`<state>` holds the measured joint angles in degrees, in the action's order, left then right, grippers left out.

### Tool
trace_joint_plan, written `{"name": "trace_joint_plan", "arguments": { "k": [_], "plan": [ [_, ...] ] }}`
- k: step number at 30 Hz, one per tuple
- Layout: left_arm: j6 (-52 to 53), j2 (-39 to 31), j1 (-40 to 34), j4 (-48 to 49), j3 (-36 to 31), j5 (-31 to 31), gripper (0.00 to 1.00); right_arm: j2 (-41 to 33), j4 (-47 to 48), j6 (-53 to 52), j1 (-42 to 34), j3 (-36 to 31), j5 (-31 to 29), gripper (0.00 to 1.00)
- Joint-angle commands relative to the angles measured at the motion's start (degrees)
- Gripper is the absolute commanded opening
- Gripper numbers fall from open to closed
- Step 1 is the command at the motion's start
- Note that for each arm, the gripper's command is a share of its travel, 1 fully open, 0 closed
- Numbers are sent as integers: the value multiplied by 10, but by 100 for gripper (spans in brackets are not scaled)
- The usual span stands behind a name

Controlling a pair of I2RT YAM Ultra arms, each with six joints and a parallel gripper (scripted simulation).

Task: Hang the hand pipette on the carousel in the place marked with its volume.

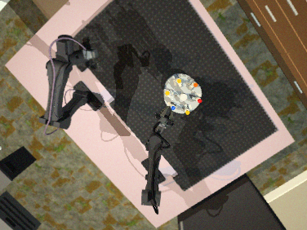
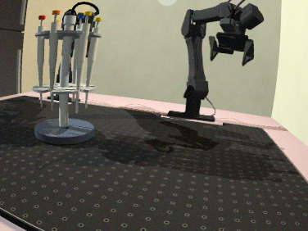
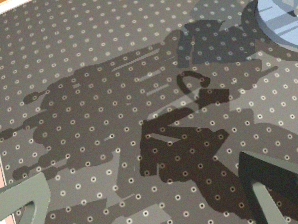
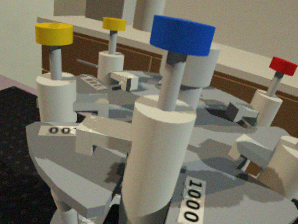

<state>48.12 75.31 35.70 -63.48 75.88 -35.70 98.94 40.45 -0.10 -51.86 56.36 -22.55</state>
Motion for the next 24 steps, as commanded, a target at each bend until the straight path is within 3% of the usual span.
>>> {"name": "trace_joint_plan", "arguments": {
  "k": [1,16,21,24],
  "plan": [
    [4,1,5,7,9,-12,100,-15,17,3,4,25,-11,12],
    [4,1,5,7,9,-12,100,-15,17,3,4,25,-11,12],
    [4,1,5,7,9,-12,100,31,5,0,-47,58,-149,12],
    [4,1,5,7,9,-12,100,35,8,1,-49,65,-158,12]
  ]
}}
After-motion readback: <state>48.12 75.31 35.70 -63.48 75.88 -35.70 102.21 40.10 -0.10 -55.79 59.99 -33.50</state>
